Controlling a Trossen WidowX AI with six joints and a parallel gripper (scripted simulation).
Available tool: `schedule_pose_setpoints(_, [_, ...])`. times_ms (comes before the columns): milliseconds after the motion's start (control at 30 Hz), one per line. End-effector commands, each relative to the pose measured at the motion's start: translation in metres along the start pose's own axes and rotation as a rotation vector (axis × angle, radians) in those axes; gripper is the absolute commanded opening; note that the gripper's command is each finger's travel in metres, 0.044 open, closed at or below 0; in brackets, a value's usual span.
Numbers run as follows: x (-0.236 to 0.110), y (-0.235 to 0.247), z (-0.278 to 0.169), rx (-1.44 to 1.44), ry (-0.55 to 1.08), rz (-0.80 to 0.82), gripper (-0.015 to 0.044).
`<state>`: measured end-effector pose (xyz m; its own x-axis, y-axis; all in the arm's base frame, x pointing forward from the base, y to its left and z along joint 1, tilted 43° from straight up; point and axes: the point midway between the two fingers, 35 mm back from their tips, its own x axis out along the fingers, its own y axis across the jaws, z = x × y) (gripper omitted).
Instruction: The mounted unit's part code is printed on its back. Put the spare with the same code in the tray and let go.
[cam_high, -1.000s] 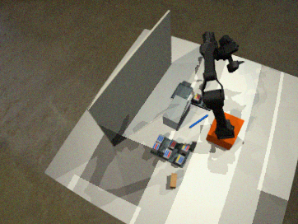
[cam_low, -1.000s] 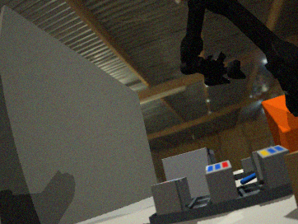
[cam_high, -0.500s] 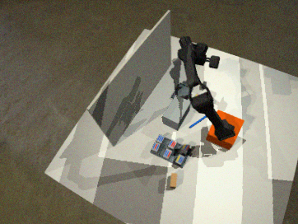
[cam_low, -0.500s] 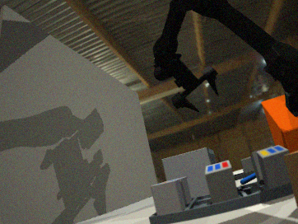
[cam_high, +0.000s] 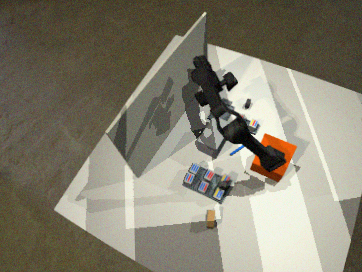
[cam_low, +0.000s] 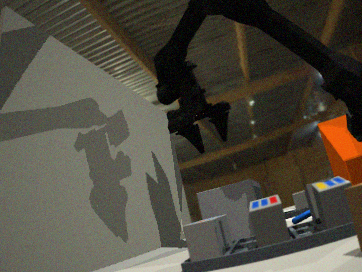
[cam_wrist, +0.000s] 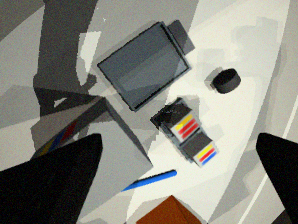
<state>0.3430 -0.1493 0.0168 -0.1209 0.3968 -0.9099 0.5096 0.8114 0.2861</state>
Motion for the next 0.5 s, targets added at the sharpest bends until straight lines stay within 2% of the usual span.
schedule_pose_setpoints(0, [-0.014, 0.076, -0.010, -0.394, 0.002, 0.229, 0.0440])
schedule_pose_setpoints(133, [-0.021, 0.110, -0.019, -0.567, -0.009, 0.339, 0.0440])
schedule_pose_setpoints(467, [-0.021, 0.110, -0.019, -0.569, -0.010, 0.340, 0.0440])
